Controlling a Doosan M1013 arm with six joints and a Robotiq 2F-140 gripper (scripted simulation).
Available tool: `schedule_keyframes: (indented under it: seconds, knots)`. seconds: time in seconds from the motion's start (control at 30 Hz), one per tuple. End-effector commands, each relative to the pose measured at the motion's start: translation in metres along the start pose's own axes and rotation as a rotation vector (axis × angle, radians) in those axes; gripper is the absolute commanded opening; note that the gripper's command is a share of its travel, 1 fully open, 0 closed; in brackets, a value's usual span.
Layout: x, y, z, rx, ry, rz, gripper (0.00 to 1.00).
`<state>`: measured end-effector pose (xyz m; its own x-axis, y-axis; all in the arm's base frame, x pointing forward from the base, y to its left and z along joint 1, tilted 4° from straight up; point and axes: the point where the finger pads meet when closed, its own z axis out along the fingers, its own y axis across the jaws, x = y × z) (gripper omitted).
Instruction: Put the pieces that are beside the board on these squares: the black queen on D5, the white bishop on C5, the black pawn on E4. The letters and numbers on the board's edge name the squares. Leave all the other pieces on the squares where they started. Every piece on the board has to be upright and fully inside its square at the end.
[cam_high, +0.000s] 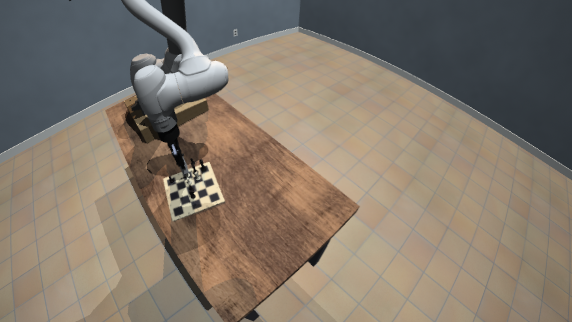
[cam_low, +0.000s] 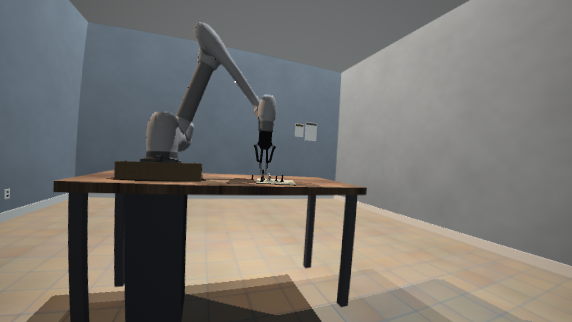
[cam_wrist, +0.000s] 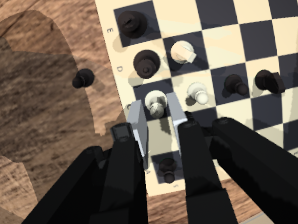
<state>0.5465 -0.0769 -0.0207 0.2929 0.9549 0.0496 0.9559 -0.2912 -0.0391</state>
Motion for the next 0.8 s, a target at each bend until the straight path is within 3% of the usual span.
schedule_keyframes:
  seconds: [0.0,0.33,0.63,0.67,0.77]
  knots:
    - [0.0,0.0,-0.011,0.0,0.0,0.0,0.22]
    - [0.0,0.0,-0.06,0.0,0.0,0.0,0.22]
    - [0.0,0.0,-0.069,0.0,0.0,0.0,0.22]
    - [0.0,0.0,-0.069,0.0,0.0,0.0,1.0]
    - [0.0,0.0,-0.069,0.0,0.0,0.0,1.0]
